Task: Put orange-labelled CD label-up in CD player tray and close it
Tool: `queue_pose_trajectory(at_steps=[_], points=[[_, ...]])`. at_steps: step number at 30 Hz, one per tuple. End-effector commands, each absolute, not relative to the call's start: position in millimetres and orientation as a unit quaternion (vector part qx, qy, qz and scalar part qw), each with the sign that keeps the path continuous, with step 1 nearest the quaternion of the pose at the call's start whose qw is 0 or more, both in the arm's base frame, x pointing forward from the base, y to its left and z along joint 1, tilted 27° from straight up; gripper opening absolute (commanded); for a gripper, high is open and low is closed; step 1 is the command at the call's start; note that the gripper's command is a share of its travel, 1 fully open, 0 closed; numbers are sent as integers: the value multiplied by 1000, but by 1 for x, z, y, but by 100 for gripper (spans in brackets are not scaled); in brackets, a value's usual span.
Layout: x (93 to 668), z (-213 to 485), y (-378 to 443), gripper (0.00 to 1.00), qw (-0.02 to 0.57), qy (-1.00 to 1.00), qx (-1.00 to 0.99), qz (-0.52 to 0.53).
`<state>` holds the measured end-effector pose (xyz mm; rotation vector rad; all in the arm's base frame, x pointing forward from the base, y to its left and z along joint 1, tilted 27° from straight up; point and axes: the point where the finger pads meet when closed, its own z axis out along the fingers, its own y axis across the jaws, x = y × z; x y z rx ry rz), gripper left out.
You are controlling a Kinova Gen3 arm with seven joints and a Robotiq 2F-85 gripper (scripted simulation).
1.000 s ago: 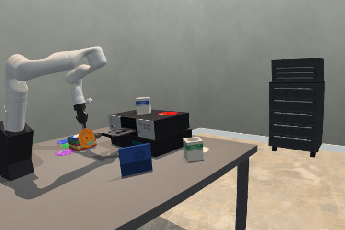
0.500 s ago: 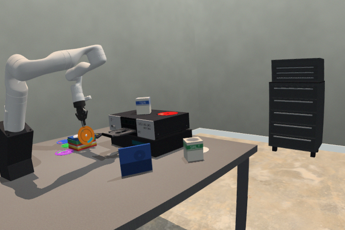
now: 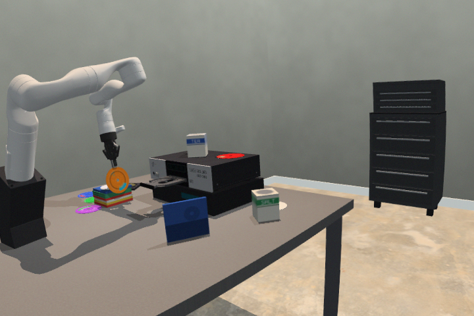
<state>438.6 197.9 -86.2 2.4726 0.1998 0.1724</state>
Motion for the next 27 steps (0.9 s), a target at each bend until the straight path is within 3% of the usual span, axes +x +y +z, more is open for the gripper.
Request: queue_pose_trajectory(at_steps=[1,27], points=[[439,-77,203,11,320,76,942,69],[430,-25,228,11,320,76,942,69]])
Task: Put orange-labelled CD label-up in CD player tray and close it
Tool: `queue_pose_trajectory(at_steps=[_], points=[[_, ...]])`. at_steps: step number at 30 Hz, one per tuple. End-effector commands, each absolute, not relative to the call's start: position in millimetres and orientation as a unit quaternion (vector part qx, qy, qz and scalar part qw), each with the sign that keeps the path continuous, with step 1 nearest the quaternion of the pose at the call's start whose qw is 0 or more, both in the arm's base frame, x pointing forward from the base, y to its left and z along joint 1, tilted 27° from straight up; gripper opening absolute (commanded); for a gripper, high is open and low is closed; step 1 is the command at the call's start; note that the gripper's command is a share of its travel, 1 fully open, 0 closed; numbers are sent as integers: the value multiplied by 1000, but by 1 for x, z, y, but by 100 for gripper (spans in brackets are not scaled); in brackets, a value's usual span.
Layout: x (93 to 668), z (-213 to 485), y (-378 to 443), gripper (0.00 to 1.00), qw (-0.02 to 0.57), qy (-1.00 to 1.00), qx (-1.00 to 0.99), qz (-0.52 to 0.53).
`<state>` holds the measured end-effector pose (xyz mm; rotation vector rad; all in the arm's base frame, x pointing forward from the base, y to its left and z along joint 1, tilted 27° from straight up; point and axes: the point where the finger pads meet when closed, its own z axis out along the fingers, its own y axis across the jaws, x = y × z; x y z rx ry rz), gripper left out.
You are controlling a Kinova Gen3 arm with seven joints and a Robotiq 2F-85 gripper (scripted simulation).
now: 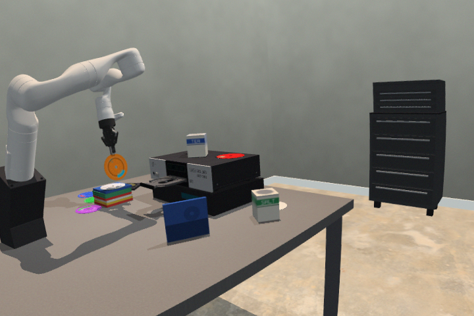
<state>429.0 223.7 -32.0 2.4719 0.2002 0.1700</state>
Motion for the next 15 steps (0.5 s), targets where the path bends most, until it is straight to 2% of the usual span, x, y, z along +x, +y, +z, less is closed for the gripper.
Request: queue_pose_trajectory(at_steps=[1,15], points=[[430,-23,229,11,320,76,942,69],[427,-4,238,11,320,76,942,69]])
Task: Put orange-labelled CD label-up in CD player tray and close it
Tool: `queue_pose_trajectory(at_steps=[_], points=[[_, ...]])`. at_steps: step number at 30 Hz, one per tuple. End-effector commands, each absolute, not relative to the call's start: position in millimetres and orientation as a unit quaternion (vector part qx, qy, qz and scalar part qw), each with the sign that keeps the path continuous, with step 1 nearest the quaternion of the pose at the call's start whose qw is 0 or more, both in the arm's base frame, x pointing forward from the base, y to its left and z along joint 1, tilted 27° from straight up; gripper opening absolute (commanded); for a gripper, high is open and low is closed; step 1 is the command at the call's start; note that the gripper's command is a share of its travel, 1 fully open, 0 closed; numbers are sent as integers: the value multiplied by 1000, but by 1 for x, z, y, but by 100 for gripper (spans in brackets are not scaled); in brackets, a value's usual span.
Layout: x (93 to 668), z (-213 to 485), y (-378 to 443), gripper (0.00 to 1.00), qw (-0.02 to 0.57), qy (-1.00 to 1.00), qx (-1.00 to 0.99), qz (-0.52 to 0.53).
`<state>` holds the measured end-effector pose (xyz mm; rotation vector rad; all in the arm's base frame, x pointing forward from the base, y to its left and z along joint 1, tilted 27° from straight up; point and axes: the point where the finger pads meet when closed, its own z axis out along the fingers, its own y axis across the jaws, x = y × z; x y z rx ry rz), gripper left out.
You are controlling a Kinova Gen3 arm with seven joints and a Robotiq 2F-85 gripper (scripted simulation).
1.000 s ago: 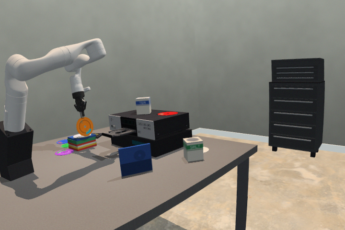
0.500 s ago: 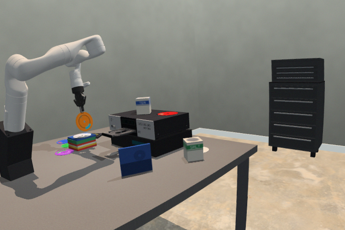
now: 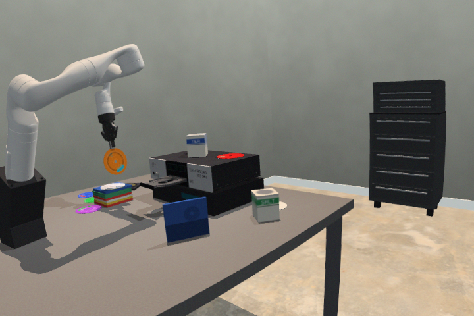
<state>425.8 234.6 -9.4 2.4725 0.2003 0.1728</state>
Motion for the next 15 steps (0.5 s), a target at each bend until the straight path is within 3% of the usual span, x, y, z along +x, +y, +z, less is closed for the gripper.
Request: queue_pose_trajectory(at_steps=[1,15], points=[[426,-3,239,11,320,76,942,69],[425,7,244,11,320,76,942,69]])
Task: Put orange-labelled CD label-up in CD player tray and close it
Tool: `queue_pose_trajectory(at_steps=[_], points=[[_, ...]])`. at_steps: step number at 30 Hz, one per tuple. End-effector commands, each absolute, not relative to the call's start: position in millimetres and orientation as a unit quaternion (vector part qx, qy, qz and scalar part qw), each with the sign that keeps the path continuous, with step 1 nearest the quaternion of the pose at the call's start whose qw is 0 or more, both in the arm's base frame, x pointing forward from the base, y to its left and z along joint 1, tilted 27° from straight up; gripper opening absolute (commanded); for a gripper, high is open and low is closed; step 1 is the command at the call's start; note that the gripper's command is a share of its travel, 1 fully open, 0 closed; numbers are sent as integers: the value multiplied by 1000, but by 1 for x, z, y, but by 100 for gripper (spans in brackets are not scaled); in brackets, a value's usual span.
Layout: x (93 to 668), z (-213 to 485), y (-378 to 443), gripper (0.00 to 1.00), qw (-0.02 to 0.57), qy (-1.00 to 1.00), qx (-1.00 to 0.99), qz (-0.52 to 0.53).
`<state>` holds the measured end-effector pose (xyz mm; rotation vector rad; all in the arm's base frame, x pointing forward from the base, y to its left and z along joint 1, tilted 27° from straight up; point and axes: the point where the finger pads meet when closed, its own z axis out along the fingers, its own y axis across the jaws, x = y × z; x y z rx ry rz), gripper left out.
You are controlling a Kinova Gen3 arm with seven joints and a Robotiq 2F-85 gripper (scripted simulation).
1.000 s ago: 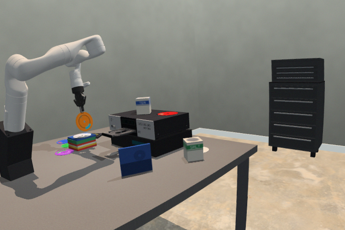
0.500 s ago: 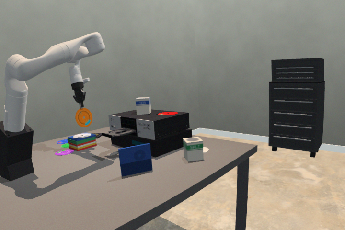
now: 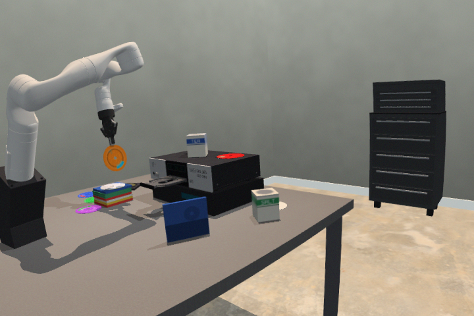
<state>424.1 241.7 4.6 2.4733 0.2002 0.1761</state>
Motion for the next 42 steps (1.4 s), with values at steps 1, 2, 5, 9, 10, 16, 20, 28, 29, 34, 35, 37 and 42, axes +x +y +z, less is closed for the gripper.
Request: queue_pose_trajectory(at_steps=[1,2,5,9,10,16,20,28,29,34,35,37,42], points=[[424,8,244,11,320,76,942,69],[424,8,244,11,320,76,942,69],[424,10,245,11,320,76,942,69],[424,10,245,11,320,76,942,69],[424,11,245,11,320,76,942,69],[424,11,246,11,320,76,942,69],[424,11,246,11,320,76,942,69],[424,11,246,11,320,76,942,69],[424,11,246,11,320,76,942,69],[424,11,246,11,320,76,942,69],[424,11,246,11,320,76,942,69],[424,11,246,11,320,76,942,69],[424,11,246,11,320,76,942,69]])
